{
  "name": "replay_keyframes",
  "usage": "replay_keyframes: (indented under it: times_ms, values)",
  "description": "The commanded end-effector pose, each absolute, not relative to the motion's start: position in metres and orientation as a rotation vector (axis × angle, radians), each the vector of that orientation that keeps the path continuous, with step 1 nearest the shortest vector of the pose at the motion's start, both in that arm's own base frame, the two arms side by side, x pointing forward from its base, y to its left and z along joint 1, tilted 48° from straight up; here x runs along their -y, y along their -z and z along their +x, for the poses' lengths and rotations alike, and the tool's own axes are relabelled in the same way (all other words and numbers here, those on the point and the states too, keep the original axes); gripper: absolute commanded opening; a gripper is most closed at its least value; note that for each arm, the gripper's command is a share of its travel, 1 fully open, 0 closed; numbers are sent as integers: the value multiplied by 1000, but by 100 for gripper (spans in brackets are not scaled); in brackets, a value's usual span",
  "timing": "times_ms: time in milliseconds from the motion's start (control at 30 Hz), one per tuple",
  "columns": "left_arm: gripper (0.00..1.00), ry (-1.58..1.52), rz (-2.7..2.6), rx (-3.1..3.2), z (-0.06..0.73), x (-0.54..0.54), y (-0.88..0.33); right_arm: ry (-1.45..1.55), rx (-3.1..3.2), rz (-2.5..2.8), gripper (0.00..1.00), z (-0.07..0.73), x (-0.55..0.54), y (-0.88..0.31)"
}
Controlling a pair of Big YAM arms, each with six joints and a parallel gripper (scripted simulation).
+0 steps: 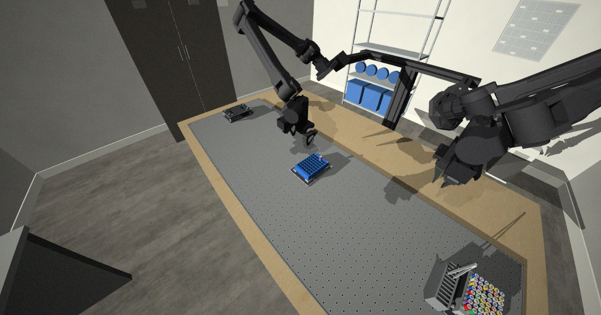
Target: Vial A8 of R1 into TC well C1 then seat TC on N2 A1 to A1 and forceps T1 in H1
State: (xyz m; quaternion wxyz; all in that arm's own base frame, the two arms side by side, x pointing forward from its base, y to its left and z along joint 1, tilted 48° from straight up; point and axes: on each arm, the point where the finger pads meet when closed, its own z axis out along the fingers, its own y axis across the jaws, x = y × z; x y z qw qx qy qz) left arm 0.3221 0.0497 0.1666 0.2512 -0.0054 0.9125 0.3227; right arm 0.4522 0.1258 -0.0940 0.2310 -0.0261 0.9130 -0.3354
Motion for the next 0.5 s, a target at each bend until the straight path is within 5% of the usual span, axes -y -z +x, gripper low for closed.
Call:
replay_keyframes:
  times_ms: [0,467]
  values:
    - [24,-870,-33,-2470,326,-49,-174,878,-2479,-66,100,464,-152,100]
    - [24,-870,-33,-2470,326,-49,-174,897,-2492,-81,100,478,-175,138]
